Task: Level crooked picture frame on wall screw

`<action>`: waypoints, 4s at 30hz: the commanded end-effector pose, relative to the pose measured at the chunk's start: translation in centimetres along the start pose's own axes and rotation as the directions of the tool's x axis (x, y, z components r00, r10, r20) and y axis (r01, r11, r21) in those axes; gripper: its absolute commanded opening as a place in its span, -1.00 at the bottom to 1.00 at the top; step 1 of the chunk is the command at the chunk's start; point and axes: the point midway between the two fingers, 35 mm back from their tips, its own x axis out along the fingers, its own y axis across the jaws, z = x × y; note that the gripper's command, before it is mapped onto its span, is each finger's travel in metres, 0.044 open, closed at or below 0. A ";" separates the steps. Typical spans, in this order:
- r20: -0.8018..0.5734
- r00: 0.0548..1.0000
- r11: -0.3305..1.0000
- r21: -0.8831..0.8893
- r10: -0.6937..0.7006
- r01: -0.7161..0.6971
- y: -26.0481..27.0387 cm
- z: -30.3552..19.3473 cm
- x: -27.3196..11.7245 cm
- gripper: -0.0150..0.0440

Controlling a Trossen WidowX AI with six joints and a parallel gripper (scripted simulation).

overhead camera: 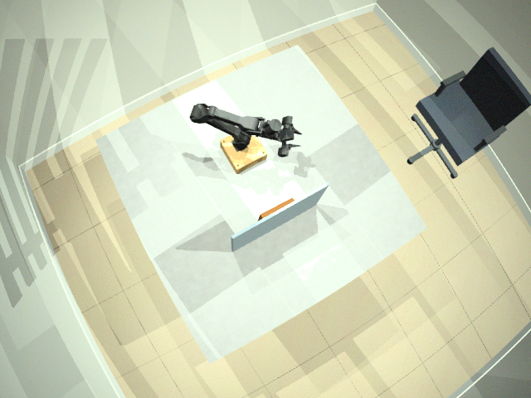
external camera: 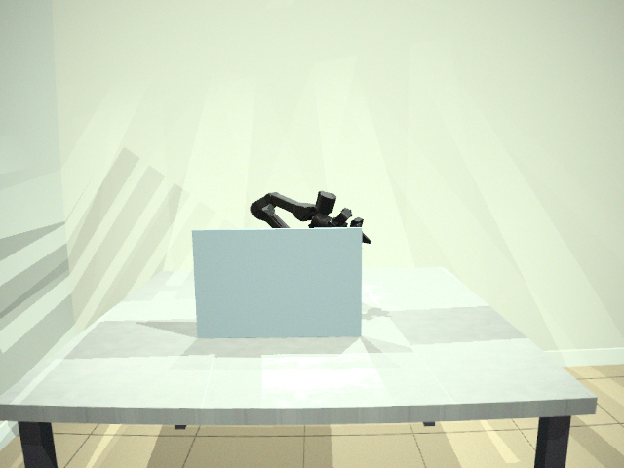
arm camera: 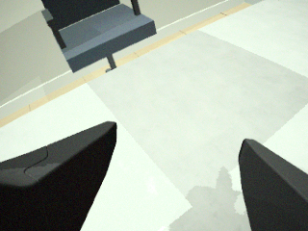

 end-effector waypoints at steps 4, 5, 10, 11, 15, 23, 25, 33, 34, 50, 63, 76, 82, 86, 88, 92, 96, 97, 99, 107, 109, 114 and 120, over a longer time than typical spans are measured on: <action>0.139 0.973 0.929 0.348 -0.183 0.125 -5.3 3.4 -2.1 0.39; 0.158 0.964 0.906 0.400 -0.214 0.136 -6.1 3.8 -2.5 0.39; 0.244 0.897 0.766 0.626 -0.369 0.145 -10.1 5.8 -5.4 0.39; 0.259 0.880 0.735 0.664 -0.399 0.137 -10.8 6.1 -6.0 0.39; 0.315 0.799 0.609 0.789 -0.513 0.080 -13.4 7.3 -9.0 0.39; 0.393 0.589 0.398 0.908 -0.706 -0.129 -17.0 8.8 -16.0 0.39; 0.406 0.529 0.361 0.913 -0.745 -0.192 -17.5 9.0 -17.9 0.39; 0.414 0.484 0.338 0.910 -0.771 -0.240 -17.8 9.2 -19.2 0.39; 0.414 0.484 0.338 0.910 -0.771 -0.240 -17.8 9.2 -19.2 0.39; 0.414 0.484 0.338 0.910 -0.771 -0.240 -17.8 9.2 -19.2 0.39; 0.414 0.484 0.338 0.910 -0.771 -0.240 -17.8 9.2 -19.2 0.39; 0.414 0.484 0.338 0.910 -0.771 -0.240 -17.8 9.2 -19.2 0.39; 0.414 0.484 0.338 0.910 -0.771 -0.240 -17.8 9.2 -19.2 0.39; 0.414 0.484 0.338 0.910 -0.771 -0.240 -17.8 9.2 -19.2 0.39; 0.414 0.484 0.338 0.910 -0.771 -0.240 -17.8 9.2 -19.2 0.39; 0.414 0.484 0.338 0.910 -0.771 -0.240 -17.8 9.2 -19.2 0.39; 0.414 0.484 0.338 0.910 -0.771 -0.240 -17.8 9.2 -19.2 0.39; 0.414 0.484 0.338 0.910 -0.771 -0.240 -17.8 9.2 -19.2 0.39; 0.414 0.484 0.338 0.910 -0.771 -0.240 -17.8 9.2 -19.2 0.39; 0.414 0.484 0.338 0.910 -0.771 -0.240 -17.8 9.2 -19.2 0.39; 0.414 0.484 0.338 0.910 -0.771 -0.240 -17.8 9.2 -19.2 0.39; 0.414 0.484 0.338 0.910 -0.771 -0.240 -17.8 9.2 -19.2 0.39; 0.414 0.484 0.338 0.910 -0.771 -0.240 -17.8 9.2 -19.2 0.39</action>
